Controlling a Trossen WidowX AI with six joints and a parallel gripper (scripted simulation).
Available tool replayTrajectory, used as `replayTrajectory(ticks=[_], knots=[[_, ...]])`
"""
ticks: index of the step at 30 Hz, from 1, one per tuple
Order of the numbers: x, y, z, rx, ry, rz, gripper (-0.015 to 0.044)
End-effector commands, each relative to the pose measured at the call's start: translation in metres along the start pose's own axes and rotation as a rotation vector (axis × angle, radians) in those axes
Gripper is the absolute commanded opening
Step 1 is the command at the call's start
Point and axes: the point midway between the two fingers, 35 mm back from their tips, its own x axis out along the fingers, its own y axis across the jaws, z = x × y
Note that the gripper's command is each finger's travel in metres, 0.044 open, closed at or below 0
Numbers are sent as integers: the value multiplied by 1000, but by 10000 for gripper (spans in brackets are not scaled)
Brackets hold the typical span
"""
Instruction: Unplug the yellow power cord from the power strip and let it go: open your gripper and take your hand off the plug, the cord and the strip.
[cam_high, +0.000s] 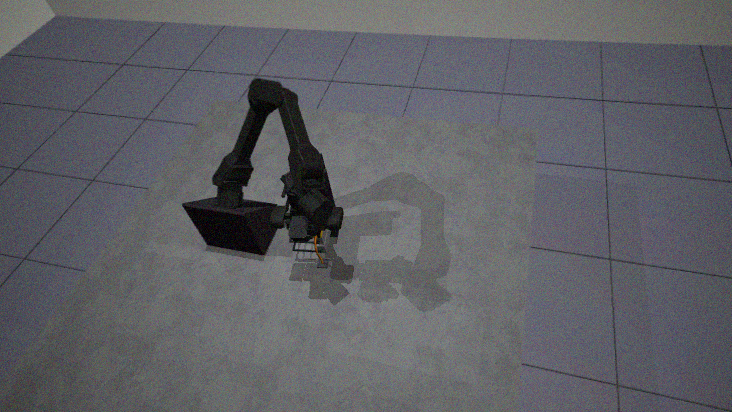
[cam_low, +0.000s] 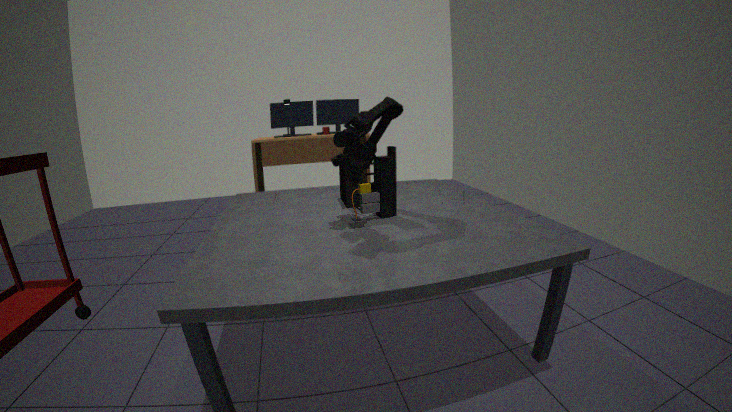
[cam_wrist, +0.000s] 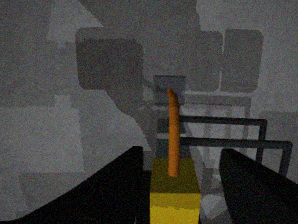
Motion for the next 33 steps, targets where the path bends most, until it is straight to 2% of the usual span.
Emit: replayTrajectory(ticks=[1, 18, 33], knots=[[-1, 0, -7, 4, 4, 3, 160], [0, 0, -35, 4, 6, 3, 160], [12, 0, -36, 4, 7, 3, 160]])
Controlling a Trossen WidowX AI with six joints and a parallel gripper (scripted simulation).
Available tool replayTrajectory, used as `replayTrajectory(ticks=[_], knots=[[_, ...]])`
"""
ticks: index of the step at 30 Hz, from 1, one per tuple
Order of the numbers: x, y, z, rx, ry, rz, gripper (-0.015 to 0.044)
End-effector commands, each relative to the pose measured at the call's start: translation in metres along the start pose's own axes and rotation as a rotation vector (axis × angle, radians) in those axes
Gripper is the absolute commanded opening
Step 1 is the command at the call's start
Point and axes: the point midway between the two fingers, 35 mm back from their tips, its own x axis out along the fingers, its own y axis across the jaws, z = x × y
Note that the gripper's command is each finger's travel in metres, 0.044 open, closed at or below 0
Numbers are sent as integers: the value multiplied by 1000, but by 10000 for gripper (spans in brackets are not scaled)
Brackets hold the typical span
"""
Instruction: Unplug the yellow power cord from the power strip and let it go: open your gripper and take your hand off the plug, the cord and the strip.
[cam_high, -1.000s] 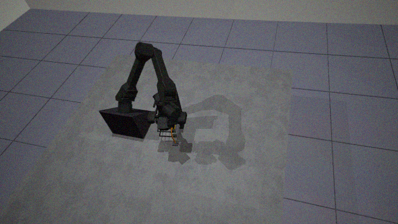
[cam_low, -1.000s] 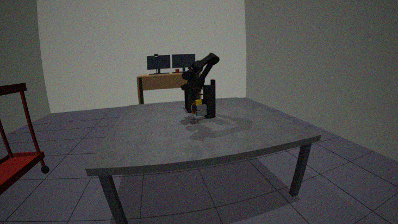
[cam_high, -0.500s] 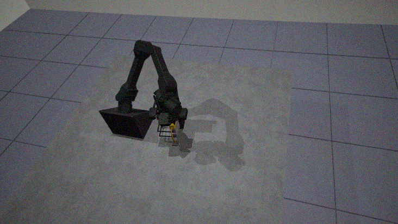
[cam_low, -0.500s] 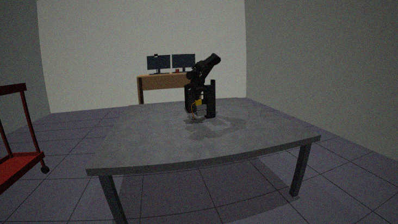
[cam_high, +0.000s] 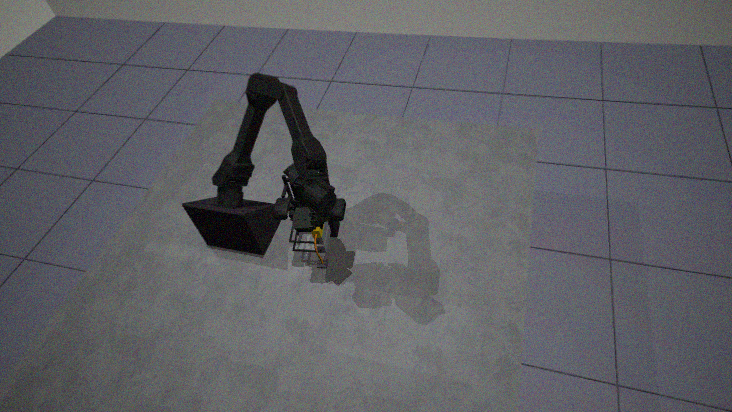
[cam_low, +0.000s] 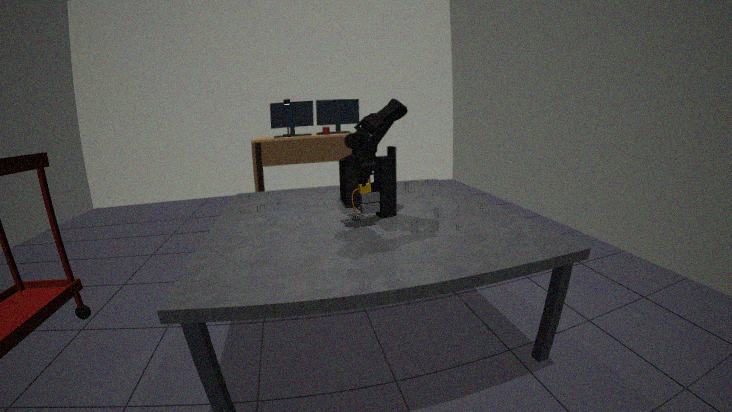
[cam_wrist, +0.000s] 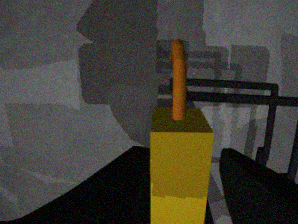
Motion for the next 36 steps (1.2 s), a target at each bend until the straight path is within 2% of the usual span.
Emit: replayTrajectory(ticks=[1, 2, 5, 14, 15, 36], knots=[[4, -1, -1, 6, 5, 1, 160], [4, -1, -1, 6, 5, 1, 160], [2, 0, 0, 0, 1, -1, 81], [2, 0, 0, 0, 1, -1, 21], [2, 0, 0, 0, 1, -1, 0], [0, 2, 31, 3, -1, 0, 0]])
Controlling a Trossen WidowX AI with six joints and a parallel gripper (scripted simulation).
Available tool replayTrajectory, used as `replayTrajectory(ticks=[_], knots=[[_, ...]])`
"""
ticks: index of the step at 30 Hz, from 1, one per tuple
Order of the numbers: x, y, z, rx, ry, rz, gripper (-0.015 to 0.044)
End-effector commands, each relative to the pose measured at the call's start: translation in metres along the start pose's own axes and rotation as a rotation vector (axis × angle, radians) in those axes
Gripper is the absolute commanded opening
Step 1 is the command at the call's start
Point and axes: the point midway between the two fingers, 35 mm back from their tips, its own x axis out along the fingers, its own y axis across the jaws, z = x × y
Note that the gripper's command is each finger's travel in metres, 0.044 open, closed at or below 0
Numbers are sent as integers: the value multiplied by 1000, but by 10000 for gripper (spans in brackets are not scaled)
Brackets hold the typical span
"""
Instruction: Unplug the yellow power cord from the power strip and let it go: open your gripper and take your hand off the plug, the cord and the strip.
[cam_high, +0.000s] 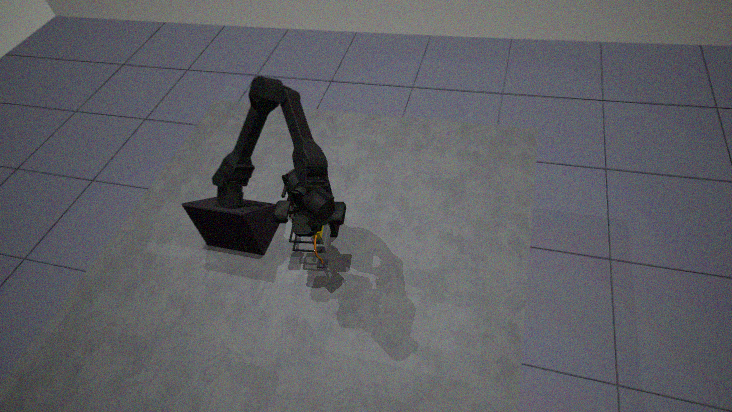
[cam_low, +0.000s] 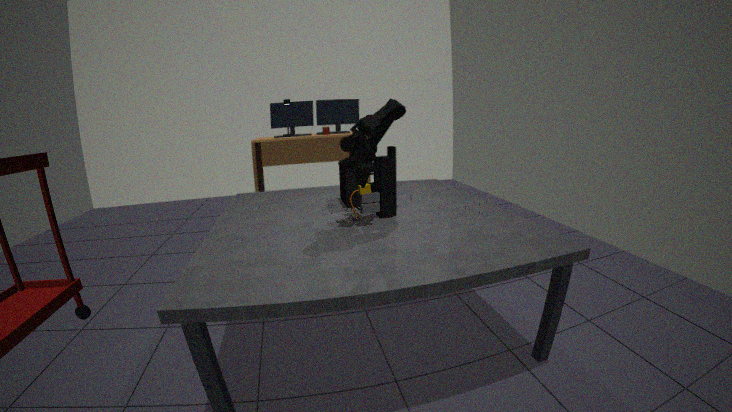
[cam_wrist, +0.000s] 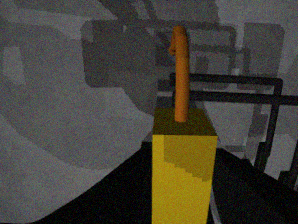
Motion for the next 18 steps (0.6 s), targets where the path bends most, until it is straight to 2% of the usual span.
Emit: replayTrajectory(ticks=[1, 15, 18], knots=[[-8, 2, 28, -1, -69, 6, 0], [-14, 1, 50, 0, -69, 6, 0], [-9, 0, 41, 1, -66, 7, 79]])
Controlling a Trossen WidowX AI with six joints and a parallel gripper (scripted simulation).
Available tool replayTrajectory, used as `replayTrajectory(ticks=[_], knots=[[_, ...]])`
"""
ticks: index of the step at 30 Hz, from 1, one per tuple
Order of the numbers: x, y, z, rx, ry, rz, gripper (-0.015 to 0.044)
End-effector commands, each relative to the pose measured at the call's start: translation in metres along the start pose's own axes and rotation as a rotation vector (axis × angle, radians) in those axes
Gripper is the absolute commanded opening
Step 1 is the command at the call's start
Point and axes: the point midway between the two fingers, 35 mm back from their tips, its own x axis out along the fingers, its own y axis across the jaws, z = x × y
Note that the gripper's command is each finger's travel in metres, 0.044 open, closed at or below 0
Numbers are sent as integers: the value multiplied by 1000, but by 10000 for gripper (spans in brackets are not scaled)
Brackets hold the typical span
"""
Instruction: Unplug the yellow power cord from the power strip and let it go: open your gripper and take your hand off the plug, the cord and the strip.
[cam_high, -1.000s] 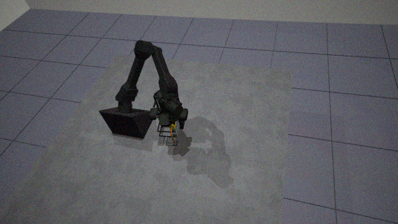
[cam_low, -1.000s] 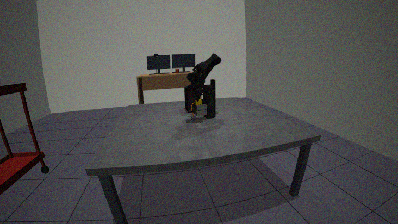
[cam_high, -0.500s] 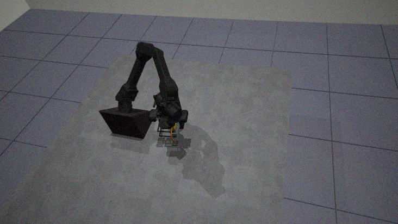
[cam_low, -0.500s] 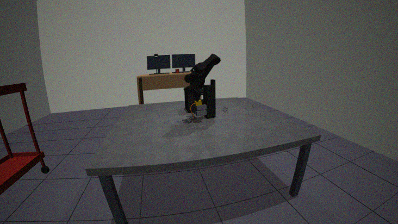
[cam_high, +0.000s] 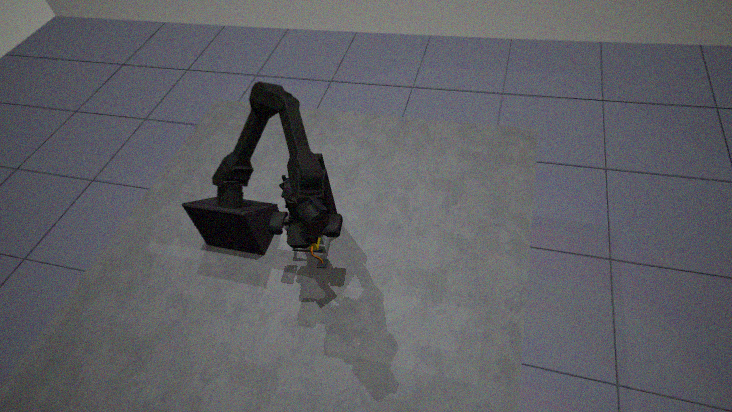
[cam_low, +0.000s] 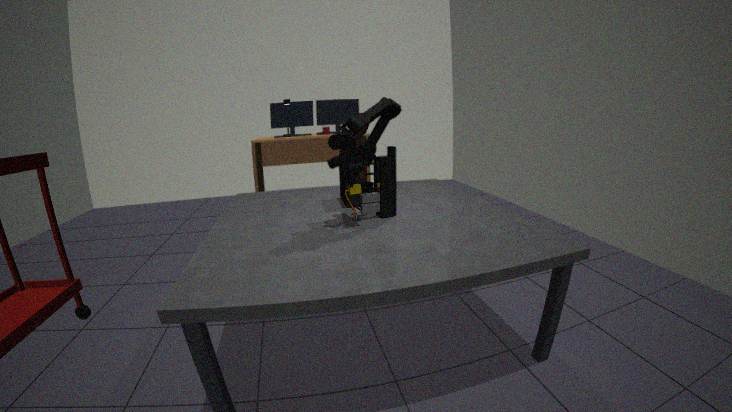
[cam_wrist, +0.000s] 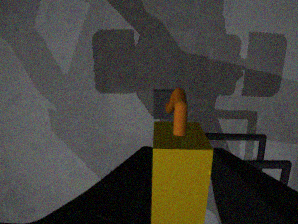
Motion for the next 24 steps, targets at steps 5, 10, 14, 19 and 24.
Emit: replayTrajectory(ticks=[5, 10, 14, 19, 24], knots=[[2, 2, -6, -9, -5, 3, 210], [2, 2, -6, -9, -5, 3, 341], [-3, 4, 14, -9, -8, 3, 440], [-11, 2, 54, -10, -9, 3, 440], [-11, 2, 54, -10, -9, 3, 440]])
